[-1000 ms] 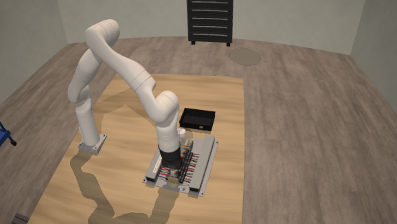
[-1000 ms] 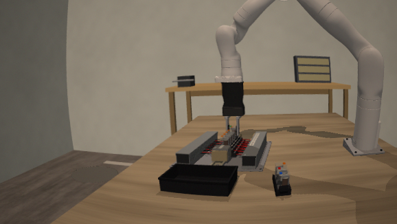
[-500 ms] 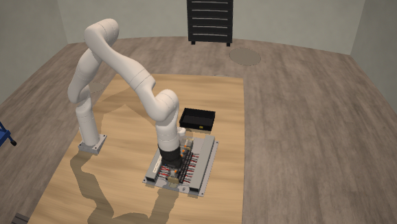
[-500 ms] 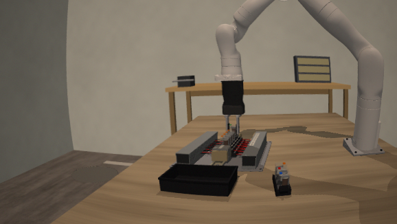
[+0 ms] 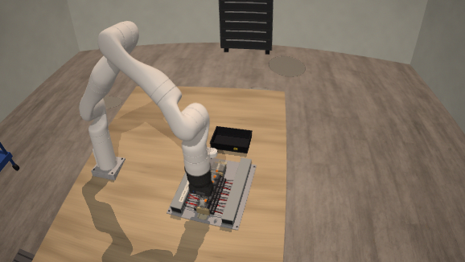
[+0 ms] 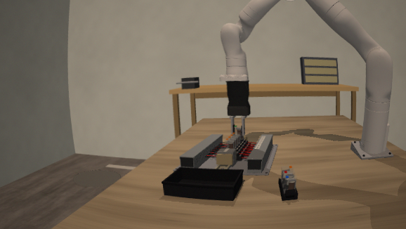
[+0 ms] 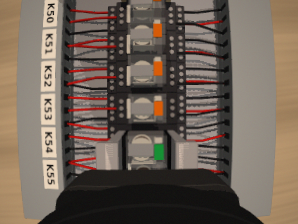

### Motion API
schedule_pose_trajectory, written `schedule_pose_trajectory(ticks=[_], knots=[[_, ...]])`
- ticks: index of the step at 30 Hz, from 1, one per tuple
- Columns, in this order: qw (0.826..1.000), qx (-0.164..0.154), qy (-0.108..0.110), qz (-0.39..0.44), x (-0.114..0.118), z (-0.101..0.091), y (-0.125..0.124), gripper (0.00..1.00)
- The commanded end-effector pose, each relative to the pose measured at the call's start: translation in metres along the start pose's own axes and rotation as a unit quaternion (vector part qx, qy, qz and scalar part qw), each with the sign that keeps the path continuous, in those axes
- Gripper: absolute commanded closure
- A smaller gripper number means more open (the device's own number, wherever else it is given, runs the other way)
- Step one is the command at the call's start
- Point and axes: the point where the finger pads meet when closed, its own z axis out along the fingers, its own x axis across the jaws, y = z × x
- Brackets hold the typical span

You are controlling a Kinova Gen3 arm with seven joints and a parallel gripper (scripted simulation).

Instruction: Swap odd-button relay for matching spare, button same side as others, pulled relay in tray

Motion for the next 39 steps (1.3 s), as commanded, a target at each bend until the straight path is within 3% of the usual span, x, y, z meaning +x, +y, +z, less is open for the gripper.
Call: schedule_pose_trajectory(ticks=[1, 39], knots=[[1.0, -0.001, 0.002, 0.0, 0.001, -0.002, 0.0, 1.0], [1.0, 0.0, 0.001, 0.0, 0.002, -0.016, 0.001, 1.0]])
